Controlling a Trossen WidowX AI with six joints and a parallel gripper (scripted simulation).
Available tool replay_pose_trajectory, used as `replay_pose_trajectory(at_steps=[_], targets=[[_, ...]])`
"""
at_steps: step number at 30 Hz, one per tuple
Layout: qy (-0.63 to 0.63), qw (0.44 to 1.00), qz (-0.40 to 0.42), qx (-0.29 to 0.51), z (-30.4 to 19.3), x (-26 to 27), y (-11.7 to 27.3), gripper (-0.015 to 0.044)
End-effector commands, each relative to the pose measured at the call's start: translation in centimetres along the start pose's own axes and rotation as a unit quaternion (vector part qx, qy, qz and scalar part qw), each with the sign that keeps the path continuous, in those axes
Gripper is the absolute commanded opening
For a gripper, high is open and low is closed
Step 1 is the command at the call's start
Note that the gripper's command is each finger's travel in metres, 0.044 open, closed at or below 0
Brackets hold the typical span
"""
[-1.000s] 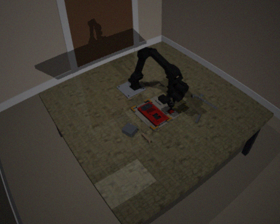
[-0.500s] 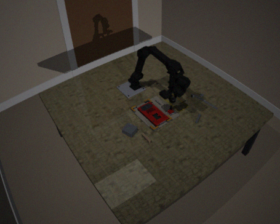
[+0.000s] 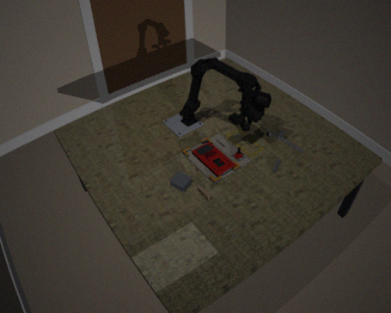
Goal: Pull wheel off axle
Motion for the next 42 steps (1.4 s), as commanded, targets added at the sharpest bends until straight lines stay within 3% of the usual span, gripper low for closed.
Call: replay_pose_trajectory(at_steps=[1,13,29,34,42], targets=[[-0.004,1.0,0.0,0.001,-0.7,0.9,0.0,0.0],[-0.004,1.0,0.0,0.001,-0.6,0.9,-2.5,0.0],[-0.004,1.0,0.0,0.001,-0.7,0.9,-10.2,0.0],[-0.004,1.0,0.0,0.001,-0.7,0.8,-10.5,0.0],[-0.002,1.0,-0.001,0.002,-0.7,0.9,-10.0,0.021]])
Point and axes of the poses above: the point midway between the two fingers, 35 mm back from their tips, its own y axis back along the fingers, its own x axis across the jaws, z = x × y, the point moved 7 cm from there along y, back along the fingers, and after that the axes turned 7 degrees about y, right-handed, at the moved point
